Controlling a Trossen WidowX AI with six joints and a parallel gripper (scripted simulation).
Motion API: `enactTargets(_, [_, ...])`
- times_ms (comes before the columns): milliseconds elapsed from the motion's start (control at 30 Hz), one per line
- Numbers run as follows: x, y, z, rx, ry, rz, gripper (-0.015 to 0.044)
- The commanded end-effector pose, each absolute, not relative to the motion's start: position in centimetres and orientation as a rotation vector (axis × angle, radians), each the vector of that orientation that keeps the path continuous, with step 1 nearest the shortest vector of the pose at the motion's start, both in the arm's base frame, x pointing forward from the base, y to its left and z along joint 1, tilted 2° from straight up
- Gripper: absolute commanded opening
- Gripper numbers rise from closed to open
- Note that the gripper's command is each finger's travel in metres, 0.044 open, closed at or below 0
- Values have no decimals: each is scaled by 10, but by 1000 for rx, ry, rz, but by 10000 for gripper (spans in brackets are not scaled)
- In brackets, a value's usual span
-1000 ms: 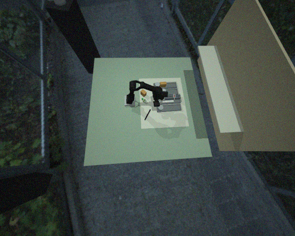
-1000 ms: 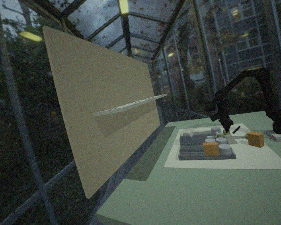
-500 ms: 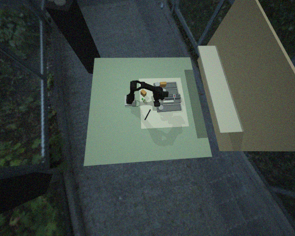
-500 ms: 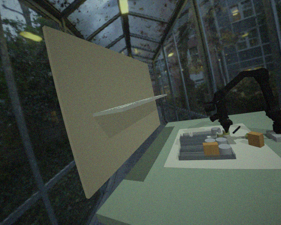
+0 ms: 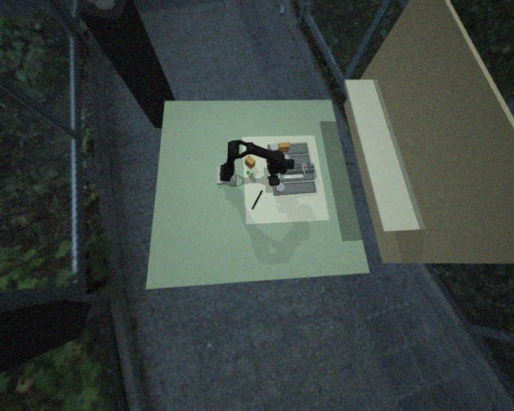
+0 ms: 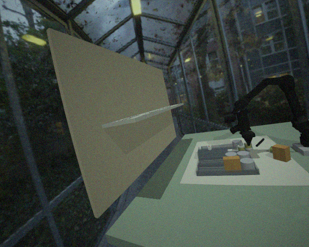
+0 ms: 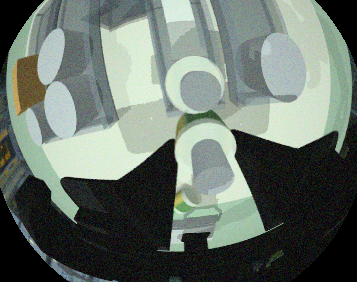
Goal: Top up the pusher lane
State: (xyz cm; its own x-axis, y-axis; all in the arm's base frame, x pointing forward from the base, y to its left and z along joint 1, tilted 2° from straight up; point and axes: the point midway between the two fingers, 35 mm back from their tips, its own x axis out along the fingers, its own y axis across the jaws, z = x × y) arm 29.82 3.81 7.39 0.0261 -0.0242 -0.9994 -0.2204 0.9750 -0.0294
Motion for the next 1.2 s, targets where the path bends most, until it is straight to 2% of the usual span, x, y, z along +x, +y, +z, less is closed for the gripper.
enactTargets(0, [310, 41, 78, -195, 1505, 157, 0])
enactTargets(1167, [325, 44, 81, -195, 1503, 157, 0])
